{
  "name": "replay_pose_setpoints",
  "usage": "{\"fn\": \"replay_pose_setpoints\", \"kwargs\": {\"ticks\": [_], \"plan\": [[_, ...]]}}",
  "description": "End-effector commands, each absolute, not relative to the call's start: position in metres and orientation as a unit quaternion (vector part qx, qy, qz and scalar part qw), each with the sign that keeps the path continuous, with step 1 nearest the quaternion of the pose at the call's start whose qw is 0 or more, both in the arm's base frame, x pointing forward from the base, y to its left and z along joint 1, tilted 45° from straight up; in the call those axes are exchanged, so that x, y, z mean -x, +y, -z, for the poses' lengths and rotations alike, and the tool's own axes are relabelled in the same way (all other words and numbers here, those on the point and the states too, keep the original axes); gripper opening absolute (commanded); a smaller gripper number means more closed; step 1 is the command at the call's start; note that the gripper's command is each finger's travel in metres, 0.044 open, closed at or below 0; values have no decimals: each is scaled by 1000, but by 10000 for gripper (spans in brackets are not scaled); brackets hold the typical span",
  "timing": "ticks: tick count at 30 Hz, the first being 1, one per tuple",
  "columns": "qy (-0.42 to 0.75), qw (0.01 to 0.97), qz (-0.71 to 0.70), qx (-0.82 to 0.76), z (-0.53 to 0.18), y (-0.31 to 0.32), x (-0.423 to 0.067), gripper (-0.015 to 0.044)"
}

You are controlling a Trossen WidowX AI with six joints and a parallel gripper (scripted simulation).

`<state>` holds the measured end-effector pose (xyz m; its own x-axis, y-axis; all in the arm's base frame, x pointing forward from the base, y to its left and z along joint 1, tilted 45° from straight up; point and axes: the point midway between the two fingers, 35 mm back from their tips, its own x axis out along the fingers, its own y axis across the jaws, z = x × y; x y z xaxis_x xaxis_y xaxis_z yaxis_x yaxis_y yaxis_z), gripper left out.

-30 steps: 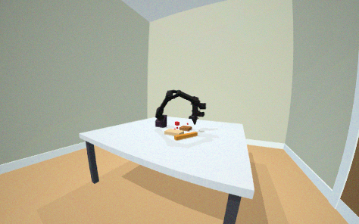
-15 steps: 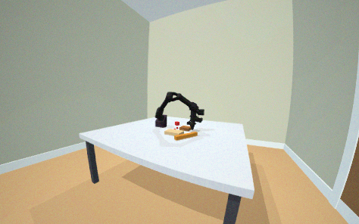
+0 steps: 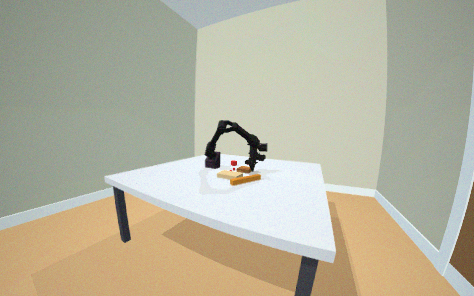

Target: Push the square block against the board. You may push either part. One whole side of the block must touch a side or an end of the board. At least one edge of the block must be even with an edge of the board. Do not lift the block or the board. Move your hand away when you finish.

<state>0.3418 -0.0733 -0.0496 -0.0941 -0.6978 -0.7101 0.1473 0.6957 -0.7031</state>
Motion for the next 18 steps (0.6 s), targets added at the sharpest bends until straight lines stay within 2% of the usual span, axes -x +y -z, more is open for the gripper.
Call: {"fn": "replay_pose_setpoints", "kwargs": {"ticks": [1, 18], "plan": [[662, 639, 332, 207, 50, -73, -335, 0], [661, 640, 332, 207, 49, -76, -360, 0]]}}
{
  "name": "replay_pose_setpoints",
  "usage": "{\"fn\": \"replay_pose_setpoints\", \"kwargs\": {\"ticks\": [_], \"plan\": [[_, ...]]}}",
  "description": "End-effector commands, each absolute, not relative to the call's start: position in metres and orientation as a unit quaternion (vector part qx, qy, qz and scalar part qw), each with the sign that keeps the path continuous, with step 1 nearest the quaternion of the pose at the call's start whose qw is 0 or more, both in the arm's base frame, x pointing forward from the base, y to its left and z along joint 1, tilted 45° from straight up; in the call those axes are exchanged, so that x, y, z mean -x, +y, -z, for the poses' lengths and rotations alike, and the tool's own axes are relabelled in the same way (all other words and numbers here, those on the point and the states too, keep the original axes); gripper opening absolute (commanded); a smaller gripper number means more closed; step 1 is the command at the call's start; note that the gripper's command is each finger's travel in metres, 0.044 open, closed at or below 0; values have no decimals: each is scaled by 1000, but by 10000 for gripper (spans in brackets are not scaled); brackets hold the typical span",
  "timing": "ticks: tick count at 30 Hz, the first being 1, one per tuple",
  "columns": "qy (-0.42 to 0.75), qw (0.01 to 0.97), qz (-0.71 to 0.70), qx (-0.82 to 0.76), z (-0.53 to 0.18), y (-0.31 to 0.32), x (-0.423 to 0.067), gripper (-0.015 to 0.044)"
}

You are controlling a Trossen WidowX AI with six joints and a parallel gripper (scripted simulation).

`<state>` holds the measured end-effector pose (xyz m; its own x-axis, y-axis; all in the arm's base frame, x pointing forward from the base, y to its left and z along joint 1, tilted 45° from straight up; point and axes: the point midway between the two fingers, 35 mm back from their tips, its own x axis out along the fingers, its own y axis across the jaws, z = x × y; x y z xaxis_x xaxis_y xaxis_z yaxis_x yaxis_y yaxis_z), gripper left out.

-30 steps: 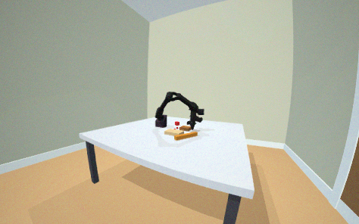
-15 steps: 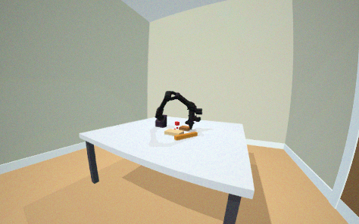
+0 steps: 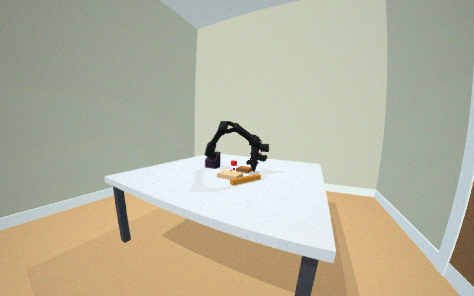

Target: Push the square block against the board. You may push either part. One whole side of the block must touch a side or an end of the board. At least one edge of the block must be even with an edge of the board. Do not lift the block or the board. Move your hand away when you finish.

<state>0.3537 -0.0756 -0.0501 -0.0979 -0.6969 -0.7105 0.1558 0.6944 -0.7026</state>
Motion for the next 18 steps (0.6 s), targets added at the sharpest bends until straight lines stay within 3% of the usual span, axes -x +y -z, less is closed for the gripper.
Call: {"fn": "replay_pose_setpoints", "kwargs": {"ticks": [1, 18], "plan": [[661, 640, 332, 207, 49, -77, -362, 0], [661, 640, 332, 207, 47, -82, -386, 0]]}}
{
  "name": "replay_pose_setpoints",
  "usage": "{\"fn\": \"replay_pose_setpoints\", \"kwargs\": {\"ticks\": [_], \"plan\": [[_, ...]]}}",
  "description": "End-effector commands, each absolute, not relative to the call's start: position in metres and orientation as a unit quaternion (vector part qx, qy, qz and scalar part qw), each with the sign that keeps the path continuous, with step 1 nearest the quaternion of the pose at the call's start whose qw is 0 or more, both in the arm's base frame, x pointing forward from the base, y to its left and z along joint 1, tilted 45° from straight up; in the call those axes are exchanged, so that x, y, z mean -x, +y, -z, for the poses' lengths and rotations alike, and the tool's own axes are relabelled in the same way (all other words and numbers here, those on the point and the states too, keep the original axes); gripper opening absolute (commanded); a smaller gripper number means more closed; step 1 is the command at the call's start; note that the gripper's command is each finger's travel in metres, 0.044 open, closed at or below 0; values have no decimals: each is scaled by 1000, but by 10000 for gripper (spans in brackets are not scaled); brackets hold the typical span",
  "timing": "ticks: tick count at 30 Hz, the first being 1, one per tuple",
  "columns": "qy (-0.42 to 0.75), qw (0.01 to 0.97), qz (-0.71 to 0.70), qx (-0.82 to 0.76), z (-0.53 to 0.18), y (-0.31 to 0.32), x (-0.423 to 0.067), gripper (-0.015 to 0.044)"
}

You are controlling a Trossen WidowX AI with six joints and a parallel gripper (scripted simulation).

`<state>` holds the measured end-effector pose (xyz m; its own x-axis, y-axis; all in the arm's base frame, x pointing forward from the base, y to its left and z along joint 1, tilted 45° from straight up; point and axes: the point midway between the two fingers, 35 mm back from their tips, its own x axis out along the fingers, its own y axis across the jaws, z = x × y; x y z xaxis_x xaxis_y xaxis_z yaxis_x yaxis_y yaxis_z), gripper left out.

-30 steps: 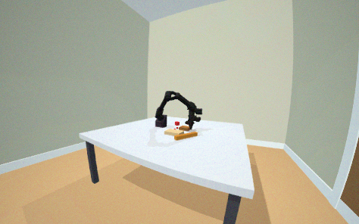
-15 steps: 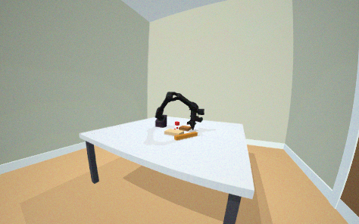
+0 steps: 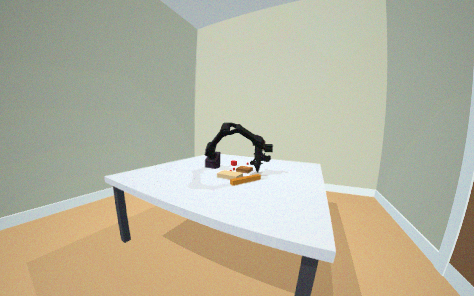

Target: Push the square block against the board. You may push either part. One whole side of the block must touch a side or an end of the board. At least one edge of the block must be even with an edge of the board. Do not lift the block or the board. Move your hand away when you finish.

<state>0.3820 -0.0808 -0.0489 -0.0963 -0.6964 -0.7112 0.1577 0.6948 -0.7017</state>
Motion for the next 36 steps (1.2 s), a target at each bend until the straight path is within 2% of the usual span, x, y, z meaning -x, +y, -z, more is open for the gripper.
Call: {"fn": "replay_pose_setpoints", "kwargs": {"ticks": [1, 5, 13, 36], "plan": [[661, 641, 333, 204, 47, -79, -382, 0], [661, 641, 331, 206, 12, -43, -387, 0], [665, 638, 324, 213, 11, -40, -386, 0], [738, 511, 41, 438, 43, 3, -344, 0]]}}
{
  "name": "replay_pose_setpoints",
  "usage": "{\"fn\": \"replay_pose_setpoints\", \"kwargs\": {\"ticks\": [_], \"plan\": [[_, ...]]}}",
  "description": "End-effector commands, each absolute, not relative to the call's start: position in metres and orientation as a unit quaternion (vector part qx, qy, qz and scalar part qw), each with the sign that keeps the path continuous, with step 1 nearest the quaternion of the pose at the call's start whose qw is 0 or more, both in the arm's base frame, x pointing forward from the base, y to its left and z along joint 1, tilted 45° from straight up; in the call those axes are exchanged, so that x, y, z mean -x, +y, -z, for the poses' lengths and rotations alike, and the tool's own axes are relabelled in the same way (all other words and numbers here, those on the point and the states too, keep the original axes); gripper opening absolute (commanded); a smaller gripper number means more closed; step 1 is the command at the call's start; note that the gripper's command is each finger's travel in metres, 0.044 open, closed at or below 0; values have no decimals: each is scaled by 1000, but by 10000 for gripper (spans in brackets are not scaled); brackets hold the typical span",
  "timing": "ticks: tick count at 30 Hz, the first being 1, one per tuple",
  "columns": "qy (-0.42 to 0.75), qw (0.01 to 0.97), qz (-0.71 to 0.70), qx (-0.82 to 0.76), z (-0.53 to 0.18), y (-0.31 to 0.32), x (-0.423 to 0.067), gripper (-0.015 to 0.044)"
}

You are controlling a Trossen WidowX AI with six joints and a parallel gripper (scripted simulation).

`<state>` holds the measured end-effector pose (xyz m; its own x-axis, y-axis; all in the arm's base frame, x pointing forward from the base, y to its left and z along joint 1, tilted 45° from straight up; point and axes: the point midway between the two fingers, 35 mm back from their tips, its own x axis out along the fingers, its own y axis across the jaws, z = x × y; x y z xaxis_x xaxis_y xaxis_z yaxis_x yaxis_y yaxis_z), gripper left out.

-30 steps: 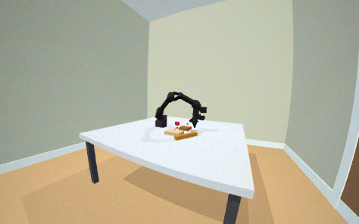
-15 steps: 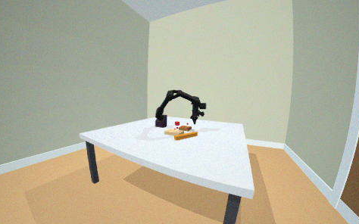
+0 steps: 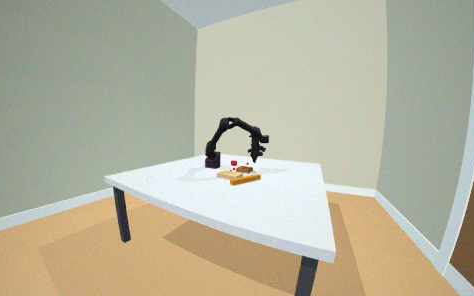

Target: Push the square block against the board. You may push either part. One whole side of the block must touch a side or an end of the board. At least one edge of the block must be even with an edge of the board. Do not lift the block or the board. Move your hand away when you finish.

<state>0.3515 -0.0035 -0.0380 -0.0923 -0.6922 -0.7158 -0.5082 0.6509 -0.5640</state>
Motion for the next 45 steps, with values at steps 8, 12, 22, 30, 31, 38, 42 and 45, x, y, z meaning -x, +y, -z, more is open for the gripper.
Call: {"fn": "replay_pose_setpoints", "kwargs": {"ticks": [8, 12, 22, 30, 31, 38, 42, 45], "plan": [[737, 446, -60, 504, 53, 15, -327, 0], [732, 410, -110, 533, 57, 20, -318, 0], [704, 314, -230, 594, 68, 31, -295, 0], [702, 307, -237, 598, 71, 29, -294, 0], [701, 307, -237, 598, 78, 23, -293, 0], [702, 306, -236, 598, 107, -7, -288, 0], [702, 306, -236, 598, 105, -9, -288, 0], [702, 307, -237, 598, 102, -12, -288, 0]]}}
